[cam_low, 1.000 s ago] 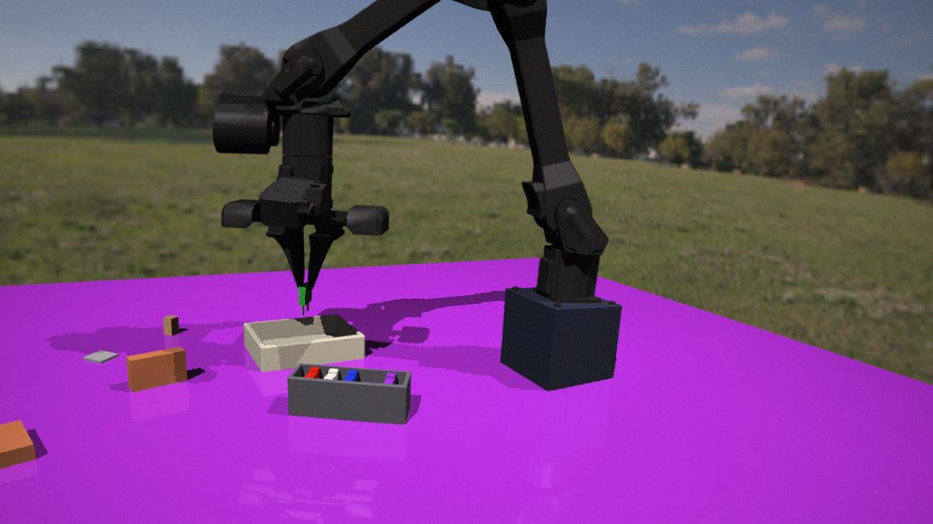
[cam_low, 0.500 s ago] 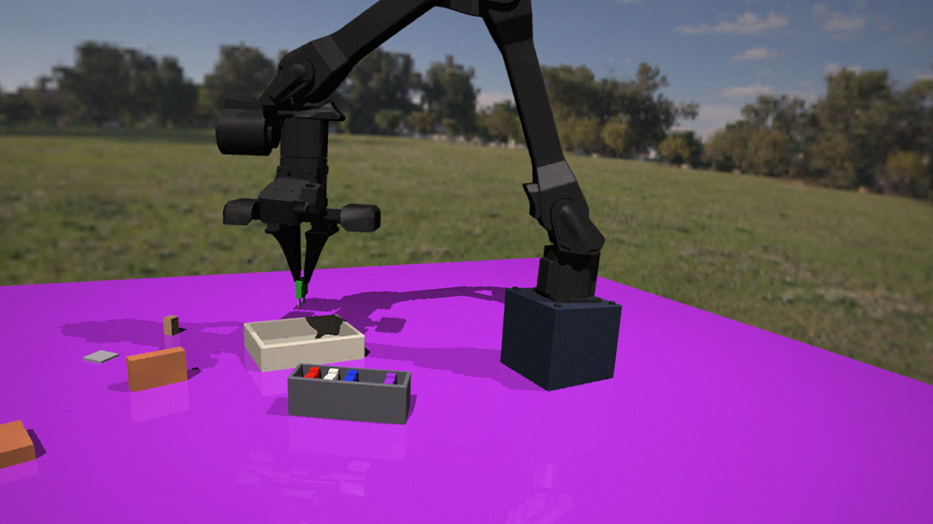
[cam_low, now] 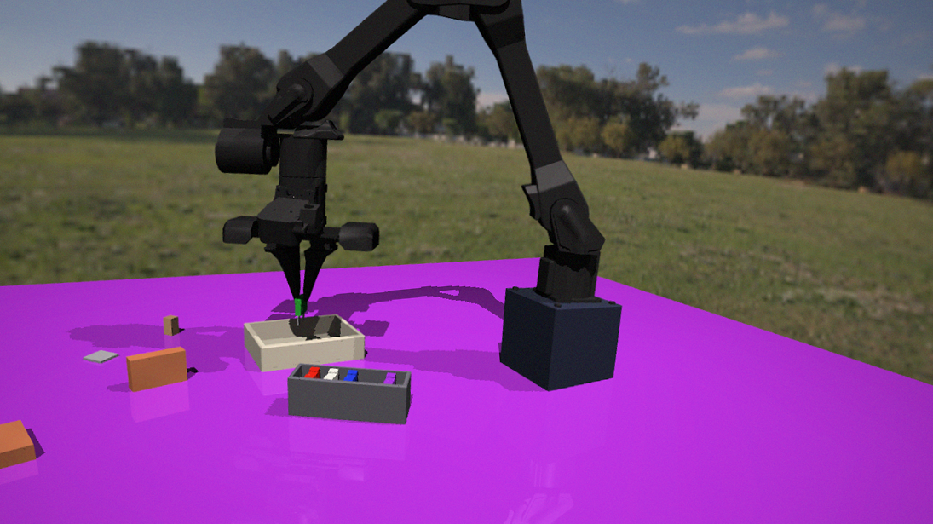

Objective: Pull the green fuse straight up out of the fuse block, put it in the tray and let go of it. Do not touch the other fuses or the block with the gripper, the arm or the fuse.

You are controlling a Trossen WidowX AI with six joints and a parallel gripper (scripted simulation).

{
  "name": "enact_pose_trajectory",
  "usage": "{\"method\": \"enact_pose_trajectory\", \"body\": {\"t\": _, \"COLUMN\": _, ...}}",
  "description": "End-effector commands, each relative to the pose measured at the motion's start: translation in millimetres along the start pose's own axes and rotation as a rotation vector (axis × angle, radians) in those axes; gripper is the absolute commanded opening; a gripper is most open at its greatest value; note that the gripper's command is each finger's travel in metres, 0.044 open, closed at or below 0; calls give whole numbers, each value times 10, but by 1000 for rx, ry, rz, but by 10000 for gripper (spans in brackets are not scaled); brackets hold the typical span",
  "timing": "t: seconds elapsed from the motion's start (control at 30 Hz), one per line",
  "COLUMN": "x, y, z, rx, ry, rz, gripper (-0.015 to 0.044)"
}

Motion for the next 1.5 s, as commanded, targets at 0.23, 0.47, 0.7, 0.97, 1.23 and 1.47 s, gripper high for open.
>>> {"method": "enact_pose_trajectory", "body": {"t": 0.23, "x": 1, "y": 7, "z": -107, "rx": 1, "ry": 0, "rz": 0, "gripper": 26}}
{"method": "enact_pose_trajectory", "body": {"t": 0.47, "x": 1, "y": 7, "z": -107, "rx": 1, "ry": 0, "rz": 0, "gripper": 210}}
{"method": "enact_pose_trajectory", "body": {"t": 0.7, "x": -4, "y": 4, "z": 140, "rx": 1, "ry": 3, "rz": 2, "gripper": 330}}
{"method": "enact_pose_trajectory", "body": {"t": 0.97, "x": -4, "y": 11, "z": 258, "rx": 2, "ry": 5, "rz": 3, "gripper": 330}}
{"method": "enact_pose_trajectory", "body": {"t": 1.23, "x": 0, "y": 12, "z": 242, "rx": 2, "ry": 0, "rz": 3, "gripper": 330}}
{"method": "enact_pose_trajectory", "body": {"t": 1.47, "x": 0, "y": 12, "z": 242, "rx": 2, "ry": 0, "rz": 3, "gripper": 330}}
Point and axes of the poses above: the point midway between the two fingers, 35 mm back from their tips, its own z axis back along the fingers, its own y axis across the jaws, x = y × z, the point moved 4 cm from there along z, back along the fingers, and after that the axes turned 11 degrees about z, right-handed, at the moved point
